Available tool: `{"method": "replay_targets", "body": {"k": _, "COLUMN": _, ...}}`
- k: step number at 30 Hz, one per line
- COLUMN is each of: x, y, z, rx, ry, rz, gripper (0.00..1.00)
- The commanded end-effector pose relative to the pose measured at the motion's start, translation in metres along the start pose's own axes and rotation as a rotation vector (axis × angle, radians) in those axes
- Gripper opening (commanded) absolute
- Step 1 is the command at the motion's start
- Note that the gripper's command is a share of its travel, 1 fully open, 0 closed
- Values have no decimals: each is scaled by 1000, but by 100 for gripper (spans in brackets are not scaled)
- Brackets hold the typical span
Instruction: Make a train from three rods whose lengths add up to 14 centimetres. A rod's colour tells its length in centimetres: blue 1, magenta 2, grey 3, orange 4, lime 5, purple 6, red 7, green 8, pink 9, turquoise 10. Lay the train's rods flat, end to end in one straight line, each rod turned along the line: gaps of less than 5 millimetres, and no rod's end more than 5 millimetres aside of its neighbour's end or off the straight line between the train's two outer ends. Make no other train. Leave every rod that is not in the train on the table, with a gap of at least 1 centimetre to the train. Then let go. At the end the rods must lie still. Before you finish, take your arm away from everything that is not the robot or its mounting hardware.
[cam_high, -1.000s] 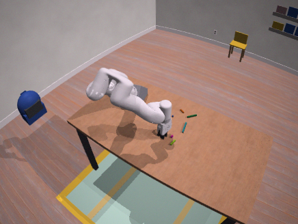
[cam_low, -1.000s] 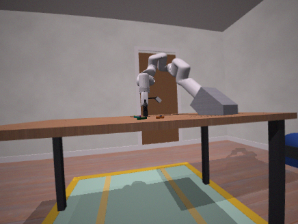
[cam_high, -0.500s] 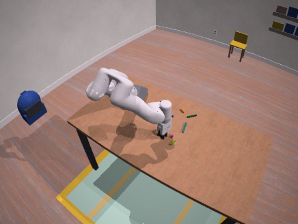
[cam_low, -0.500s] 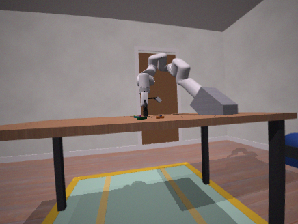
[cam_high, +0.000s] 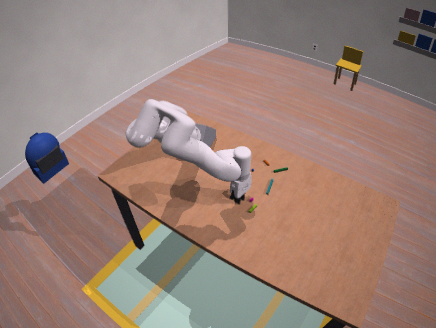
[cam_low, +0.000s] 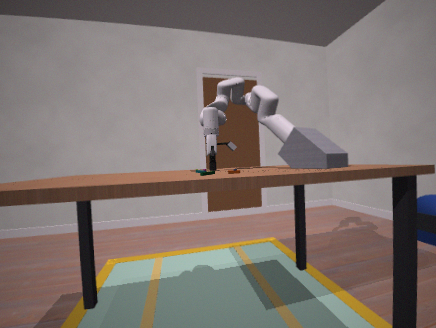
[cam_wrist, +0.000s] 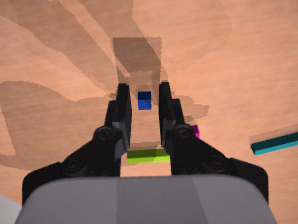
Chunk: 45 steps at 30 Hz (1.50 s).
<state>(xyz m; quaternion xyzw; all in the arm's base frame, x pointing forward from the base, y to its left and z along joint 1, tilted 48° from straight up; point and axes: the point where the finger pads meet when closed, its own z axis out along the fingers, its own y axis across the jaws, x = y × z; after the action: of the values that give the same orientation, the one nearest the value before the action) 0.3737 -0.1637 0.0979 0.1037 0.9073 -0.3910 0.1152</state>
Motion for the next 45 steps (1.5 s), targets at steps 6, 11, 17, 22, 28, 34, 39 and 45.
{"method": "replay_targets", "body": {"k": 6, "x": -1, "y": 0, "z": -1, "rx": -1, "ry": -2, "rz": 1, "gripper": 4}}
{"method": "replay_targets", "body": {"k": 11, "x": -1, "y": 0, "z": -1, "rx": -1, "ry": -2, "rz": 1, "gripper": 4}}
{"method": "replay_targets", "body": {"k": 17, "x": -1, "y": 0, "z": -1, "rx": -1, "ry": -2, "rz": 1, "gripper": 4}}
{"method": "replay_targets", "body": {"k": 22, "x": -1, "y": 0, "z": -1, "rx": -1, "ry": -2, "rz": 1, "gripper": 4}}
{"method": "replay_targets", "body": {"k": 28, "x": -1, "y": 0, "z": -1, "rx": -1, "ry": -2, "rz": 1, "gripper": 4}}
{"method": "replay_targets", "body": {"k": 34, "x": -1, "y": 0, "z": -1, "rx": -1, "ry": -2, "rz": 1, "gripper": 4}}
{"method": "replay_targets", "body": {"k": 39, "x": -1, "y": 0, "z": -1, "rx": -1, "ry": -2, "rz": 1, "gripper": 4}}
{"method": "replay_targets", "body": {"k": 45, "x": -1, "y": 0, "z": -10, "rx": -1, "ry": -2, "rz": 1, "gripper": 4}}
